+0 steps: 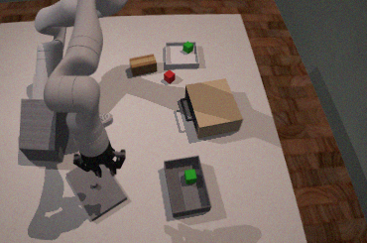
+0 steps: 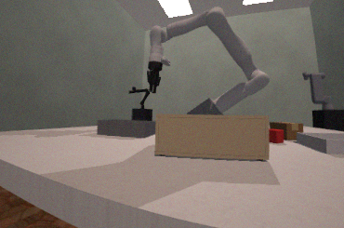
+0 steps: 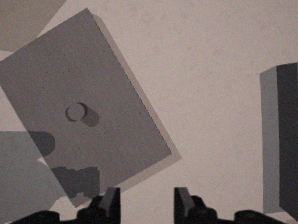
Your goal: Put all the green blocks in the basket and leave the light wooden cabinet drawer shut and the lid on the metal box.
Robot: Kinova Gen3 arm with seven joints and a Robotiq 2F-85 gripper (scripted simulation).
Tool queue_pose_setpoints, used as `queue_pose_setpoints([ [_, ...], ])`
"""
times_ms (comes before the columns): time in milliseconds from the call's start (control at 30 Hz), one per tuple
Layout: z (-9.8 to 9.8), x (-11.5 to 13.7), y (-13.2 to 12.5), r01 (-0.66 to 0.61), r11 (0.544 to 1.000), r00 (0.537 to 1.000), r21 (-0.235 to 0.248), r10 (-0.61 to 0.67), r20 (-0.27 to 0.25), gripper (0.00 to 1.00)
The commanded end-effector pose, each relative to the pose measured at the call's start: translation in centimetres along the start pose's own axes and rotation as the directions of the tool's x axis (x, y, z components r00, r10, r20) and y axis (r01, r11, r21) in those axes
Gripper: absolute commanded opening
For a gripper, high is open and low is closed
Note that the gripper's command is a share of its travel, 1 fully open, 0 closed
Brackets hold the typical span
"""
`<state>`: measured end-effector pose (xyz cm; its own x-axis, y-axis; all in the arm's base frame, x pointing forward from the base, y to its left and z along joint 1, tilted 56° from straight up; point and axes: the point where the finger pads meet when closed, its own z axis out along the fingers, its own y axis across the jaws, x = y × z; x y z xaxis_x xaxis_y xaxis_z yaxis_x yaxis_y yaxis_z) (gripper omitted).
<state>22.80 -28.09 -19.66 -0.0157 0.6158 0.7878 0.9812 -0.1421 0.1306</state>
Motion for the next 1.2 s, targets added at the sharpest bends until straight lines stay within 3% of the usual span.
queue_pose_setpoints([
  [0,-0.3,-0.5,1.3,-0.086,0.996,0.996,-0.003,0.086,0.005,0.40],
  [267,-0.7,-1.3,4.6,-0.287,0.958,0.958,-0.015,0.287,0.012,0.40],
  [333,-0.7,-1.3,4.6,-0.287,0.958,0.958,-0.015,0.287,0.012,0.40],
  [467,-0.8,-1.6,6.3,-0.387,0.922,0.922,-0.021,0.387,0.012,0.40],
  [833,-0.8,-1.6,11.3,-0.635,0.772,0.773,-0.029,0.635,0.001,0.40],
  [900,-0.8,-1.6,11.3,-0.635,0.772,0.773,-0.029,0.635,0.001,0.40],
  [1167,-0.5,-1.0,14.7,-0.775,0.632,0.632,-0.022,0.775,-0.009,0.40],
])
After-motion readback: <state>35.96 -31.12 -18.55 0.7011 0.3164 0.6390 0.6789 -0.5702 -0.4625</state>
